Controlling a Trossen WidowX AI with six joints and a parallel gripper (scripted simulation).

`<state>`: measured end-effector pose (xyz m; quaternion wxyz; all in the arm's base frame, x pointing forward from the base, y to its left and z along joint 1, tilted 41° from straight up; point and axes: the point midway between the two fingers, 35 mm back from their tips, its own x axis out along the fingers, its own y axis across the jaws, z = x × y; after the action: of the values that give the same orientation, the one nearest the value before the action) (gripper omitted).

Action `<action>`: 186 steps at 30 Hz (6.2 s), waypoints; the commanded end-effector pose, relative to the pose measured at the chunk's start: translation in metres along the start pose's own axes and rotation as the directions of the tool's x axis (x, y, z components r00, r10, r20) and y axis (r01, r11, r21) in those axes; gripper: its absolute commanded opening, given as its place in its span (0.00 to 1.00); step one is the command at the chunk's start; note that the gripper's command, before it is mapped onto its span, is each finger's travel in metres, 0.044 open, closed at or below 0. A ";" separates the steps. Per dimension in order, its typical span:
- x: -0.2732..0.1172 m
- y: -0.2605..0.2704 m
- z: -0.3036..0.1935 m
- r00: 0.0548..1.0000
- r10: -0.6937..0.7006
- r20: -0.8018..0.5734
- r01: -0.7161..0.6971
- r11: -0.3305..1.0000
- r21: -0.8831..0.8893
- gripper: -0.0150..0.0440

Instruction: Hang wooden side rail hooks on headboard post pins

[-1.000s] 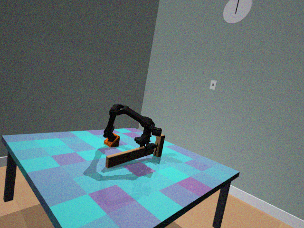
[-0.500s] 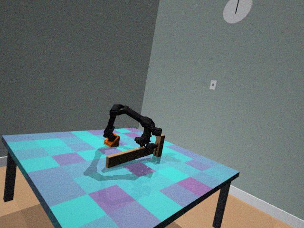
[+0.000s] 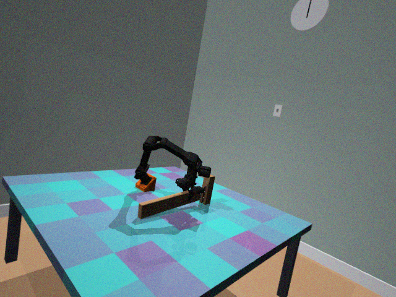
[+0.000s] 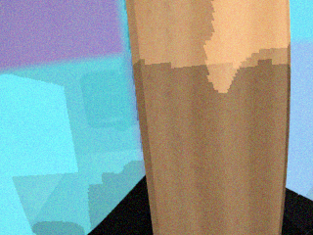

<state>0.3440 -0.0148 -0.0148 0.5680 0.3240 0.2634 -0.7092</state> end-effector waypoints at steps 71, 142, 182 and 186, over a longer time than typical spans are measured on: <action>-0.004 0.002 -0.010 1.000 0.013 -0.004 -0.013 1.000 -0.001 0.25; -0.005 0.001 -0.017 1.000 0.013 -0.004 -0.013 1.000 -0.001 0.25; -0.003 -0.001 -0.021 1.000 0.013 -0.004 -0.013 1.000 -0.001 0.25; -0.003 0.000 -0.022 1.000 0.013 -0.004 -0.013 1.000 -0.001 0.25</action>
<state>0.3460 -0.0015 -0.0272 0.5690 0.3228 0.2633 -0.7090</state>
